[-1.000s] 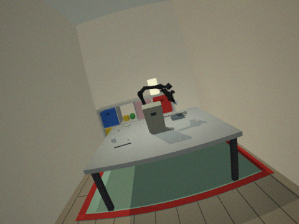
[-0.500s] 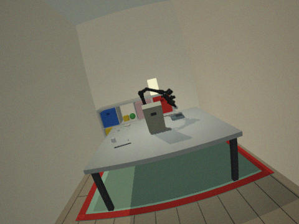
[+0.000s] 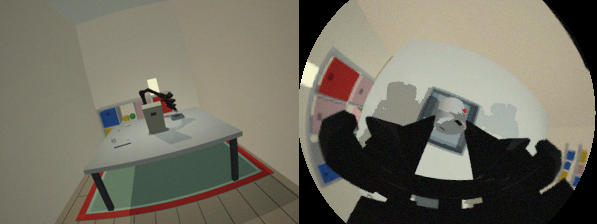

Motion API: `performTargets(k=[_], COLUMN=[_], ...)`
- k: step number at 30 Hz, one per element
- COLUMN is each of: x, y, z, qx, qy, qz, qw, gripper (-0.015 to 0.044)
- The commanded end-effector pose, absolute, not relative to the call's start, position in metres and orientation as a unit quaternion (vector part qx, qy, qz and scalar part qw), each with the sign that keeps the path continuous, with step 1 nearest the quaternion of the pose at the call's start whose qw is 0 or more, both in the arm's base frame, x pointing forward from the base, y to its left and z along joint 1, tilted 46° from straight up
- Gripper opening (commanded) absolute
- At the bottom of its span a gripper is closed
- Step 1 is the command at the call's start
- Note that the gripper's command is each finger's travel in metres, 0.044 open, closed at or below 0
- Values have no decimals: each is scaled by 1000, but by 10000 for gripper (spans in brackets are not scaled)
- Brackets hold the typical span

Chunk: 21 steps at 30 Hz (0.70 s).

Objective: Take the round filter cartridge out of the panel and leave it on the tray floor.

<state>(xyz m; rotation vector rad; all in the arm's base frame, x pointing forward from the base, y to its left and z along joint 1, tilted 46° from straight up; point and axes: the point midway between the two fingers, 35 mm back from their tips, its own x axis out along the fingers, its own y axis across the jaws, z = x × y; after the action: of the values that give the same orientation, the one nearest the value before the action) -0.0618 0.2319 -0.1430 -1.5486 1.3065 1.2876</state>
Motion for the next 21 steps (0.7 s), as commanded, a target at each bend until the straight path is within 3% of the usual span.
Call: performTargets(k=[1,10,21], x=[-60,-56,-55], y=[213,189,190], z=[-161,-181,-177], qx=[-604,-604,-609], qy=[510,510,510], qz=[499,499,495], qw=[356,356,353], gripper=[0,0,289])
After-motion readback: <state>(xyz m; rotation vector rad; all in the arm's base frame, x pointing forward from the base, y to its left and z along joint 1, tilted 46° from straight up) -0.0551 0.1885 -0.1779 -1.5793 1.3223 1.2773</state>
